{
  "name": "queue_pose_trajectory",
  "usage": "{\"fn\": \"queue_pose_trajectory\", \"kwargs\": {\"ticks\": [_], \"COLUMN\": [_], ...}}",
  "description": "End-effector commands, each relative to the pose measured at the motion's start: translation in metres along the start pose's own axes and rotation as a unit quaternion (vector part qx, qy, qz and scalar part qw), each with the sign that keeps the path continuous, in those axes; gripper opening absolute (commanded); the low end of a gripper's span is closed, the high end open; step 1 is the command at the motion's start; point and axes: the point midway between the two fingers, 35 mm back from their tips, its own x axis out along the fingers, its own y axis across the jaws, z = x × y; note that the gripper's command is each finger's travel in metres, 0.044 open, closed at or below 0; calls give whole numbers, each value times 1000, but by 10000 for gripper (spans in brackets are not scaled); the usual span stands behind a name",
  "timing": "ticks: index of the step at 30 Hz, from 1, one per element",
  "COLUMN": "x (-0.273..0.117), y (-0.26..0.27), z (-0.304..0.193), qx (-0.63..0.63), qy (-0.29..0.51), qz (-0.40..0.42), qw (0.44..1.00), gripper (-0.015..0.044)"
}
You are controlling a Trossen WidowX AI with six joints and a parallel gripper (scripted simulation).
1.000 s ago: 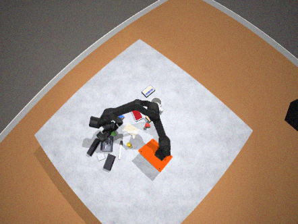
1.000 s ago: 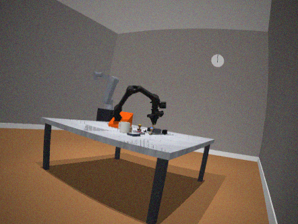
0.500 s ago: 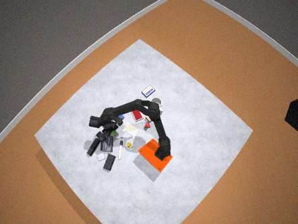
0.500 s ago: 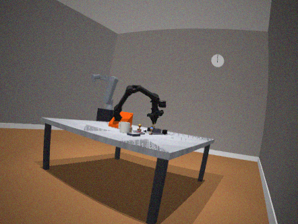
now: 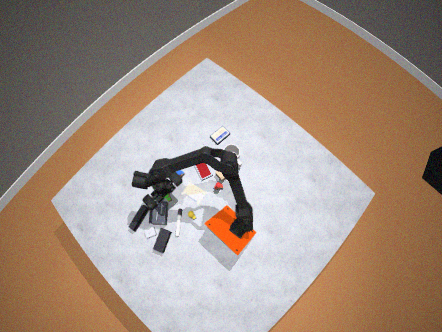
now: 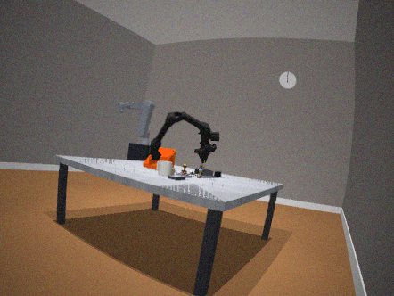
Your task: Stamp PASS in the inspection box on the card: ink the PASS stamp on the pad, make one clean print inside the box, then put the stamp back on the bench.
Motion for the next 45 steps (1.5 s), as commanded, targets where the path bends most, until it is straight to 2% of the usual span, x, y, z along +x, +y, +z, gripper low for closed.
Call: {"fn": "queue_pose_trajectory", "kwargs": {"ticks": [1, 19, 32, 45], "x": [-3, -11, -25, -34], "y": [0, -4, -92, -180], "z": [0, 1, 13, 2], "qx": [3, 3, 1, 1], "qy": [0, -2, -1, -2], "qz": [4, 10, 15, 10], "qw": [1000, 1000, 1000, 1000], "gripper": [0, 0, 0, 0]}}
